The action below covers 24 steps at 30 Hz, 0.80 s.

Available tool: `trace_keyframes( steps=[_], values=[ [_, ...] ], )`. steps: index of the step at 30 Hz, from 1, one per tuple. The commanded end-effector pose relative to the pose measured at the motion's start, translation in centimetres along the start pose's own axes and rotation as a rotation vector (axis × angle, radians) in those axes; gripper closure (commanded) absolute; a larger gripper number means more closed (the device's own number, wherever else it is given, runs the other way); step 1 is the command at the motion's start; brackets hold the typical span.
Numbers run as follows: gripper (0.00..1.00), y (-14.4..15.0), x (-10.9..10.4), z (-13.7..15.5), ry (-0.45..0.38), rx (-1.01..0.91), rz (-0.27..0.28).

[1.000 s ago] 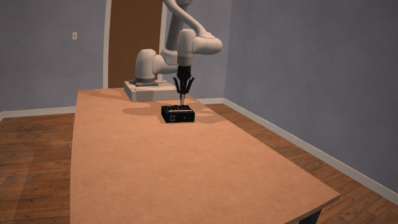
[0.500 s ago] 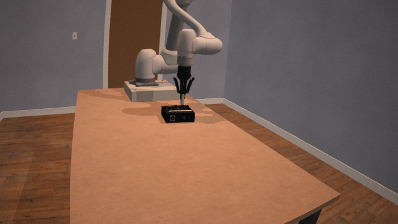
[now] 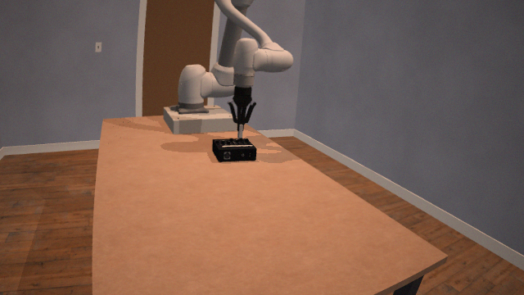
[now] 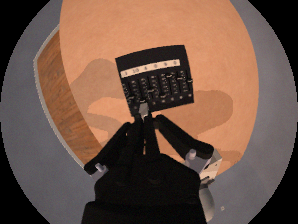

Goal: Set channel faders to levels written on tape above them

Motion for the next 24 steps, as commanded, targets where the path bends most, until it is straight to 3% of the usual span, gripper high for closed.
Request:
trace_keyframes(
  steps=[1, 24],
  values=[
    [1.0, 0.0, -0.01, -0.07, 0.0, 0.0, 0.0],
    [1.0, 0.06, -0.01, -0.93, 0.0, 0.0, 0.0]
  ],
)
Point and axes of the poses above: the point where the finger pads meet when closed, its own x axis out along the fingers, its own y axis across the jaws, z = x × y, the point moved 3 cm from there along -x, back along the fingers, and after that the axes turned 4 degrees about -x, right-handed, at the moved point
